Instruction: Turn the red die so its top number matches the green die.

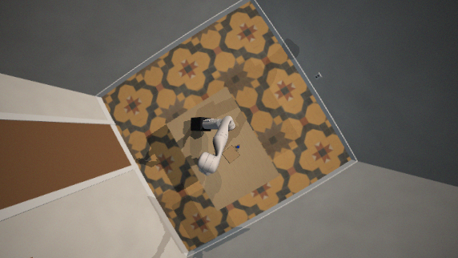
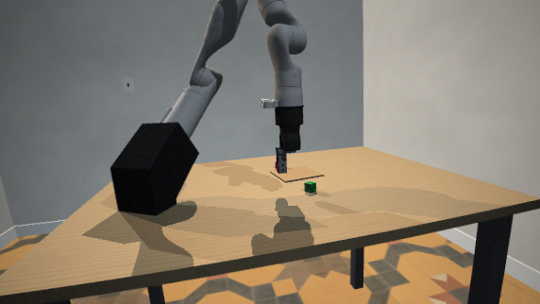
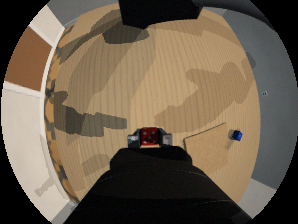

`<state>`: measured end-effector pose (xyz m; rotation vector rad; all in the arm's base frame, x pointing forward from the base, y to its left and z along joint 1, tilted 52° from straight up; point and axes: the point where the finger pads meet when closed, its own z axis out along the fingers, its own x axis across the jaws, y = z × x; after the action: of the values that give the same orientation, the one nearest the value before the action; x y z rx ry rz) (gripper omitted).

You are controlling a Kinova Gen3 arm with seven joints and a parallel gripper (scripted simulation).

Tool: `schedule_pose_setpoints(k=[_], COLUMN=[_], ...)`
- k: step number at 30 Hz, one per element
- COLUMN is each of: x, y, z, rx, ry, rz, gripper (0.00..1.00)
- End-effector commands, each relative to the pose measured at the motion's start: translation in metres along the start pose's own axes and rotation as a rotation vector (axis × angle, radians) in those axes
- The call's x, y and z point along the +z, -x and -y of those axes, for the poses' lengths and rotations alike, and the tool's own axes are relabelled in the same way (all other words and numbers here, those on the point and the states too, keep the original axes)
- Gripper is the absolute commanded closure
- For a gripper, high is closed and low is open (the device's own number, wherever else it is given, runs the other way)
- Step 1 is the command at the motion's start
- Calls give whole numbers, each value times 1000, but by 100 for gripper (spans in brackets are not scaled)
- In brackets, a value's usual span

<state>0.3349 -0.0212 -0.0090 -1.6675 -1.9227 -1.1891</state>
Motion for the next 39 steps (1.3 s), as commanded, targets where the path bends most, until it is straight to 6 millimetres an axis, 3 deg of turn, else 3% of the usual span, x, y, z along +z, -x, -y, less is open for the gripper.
schedule_pose_setpoints(k=[1, 10, 25, 29, 34, 38, 39], x=[-23, -41, -42, -42, -39, -33, -33], y=[9, 8, 2, -31, -102, -151, -151], z=[-4, -3, -9, -36, -73, -84, -84], rx=[3, 3, -24, -154, -421, -604, -604], ry=[17, 17, 19, 28, 28, 15, 15], rz=[31, 31, 32, 34, 37, 36, 36], gripper=[51, 51, 51, 51, 51, 51, 51])
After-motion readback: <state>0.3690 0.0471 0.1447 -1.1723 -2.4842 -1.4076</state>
